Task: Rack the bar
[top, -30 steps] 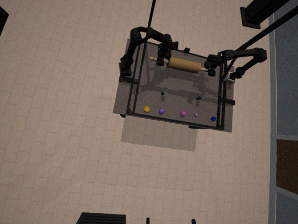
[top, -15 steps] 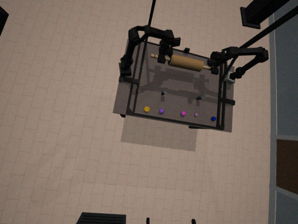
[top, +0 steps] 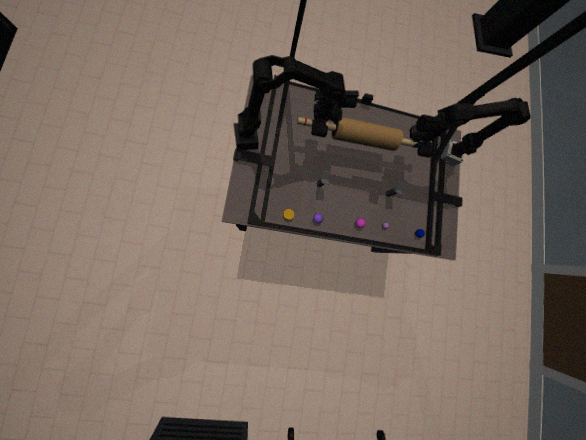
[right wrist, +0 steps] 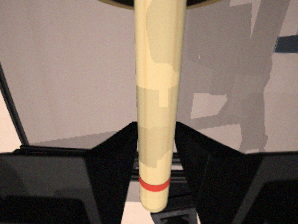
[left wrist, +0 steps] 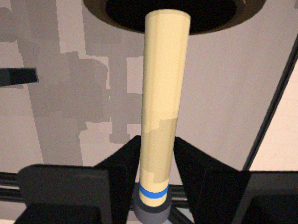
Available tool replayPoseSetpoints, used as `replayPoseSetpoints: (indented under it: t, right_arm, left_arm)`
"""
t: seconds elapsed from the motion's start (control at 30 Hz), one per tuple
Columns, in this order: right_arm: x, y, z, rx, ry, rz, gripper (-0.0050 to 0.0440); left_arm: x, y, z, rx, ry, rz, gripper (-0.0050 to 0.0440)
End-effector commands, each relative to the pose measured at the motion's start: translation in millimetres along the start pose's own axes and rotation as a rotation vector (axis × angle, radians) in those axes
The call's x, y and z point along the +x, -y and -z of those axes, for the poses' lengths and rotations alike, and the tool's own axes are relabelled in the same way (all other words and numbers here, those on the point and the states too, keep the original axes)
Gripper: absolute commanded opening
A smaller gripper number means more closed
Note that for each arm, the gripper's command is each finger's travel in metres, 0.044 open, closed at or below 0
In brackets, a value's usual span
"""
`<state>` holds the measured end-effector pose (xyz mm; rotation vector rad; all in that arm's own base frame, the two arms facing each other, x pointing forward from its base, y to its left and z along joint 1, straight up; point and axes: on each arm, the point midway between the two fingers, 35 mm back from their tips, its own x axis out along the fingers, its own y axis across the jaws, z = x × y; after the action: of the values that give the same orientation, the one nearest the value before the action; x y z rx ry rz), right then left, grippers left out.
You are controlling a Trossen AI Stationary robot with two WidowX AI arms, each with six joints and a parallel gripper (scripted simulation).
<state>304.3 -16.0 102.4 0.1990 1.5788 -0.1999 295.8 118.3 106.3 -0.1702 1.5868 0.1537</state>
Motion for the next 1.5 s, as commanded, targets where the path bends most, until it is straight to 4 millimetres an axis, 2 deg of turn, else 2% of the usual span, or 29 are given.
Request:
replayPoseSetpoints:
  t: [0.0, 0.27, 0.33, 0.77, 0.97, 1.4, 1.47]
  right_arm:
    - [-5.3, 19.4, -3.3, 0.000, 0.017, -0.008, 0.0000]
    - [-5.8, 60.5, -9.2, -0.003, 0.017, -0.007, 0.0000]
    - [-5.8, 60.5, -9.2, -0.003, 0.017, -0.007, 0.0000]
    - [-1.0, 128.2, -18.2, -0.008, 0.017, -0.003, 0.0000]
    - [-0.7, 134.7, -18.8, -0.009, 0.017, -0.003, 0.0000]
    - [-2.5, 195.0, -19.5, -0.008, 0.018, -0.003, 0.0000]
    - [-2.5, 195.0, -19.5, -0.008, 0.018, -0.003, 0.0000]
  left_arm:
    - [-7.4, -19.3, 1.9, -0.002, 0.023, -0.002, 0.0000]
    - [-8.2, -58.7, 8.5, -0.005, 0.023, -0.003, 0.0000]
    - [-8.2, -58.7, 8.5, -0.005, 0.023, -0.003, 0.0000]
    - [-3.7, -123.5, 18.4, -0.011, 0.023, -0.008, 0.0000]
    - [-3.6, -129.9, 18.8, -0.011, 0.023, -0.008, 0.0000]
    - [-6.6, -190.5, 18.6, -0.011, 0.022, -0.008, 0.0000]
    - [-6.6, -190.5, 18.6, -0.011, 0.022, -0.008, 0.0000]
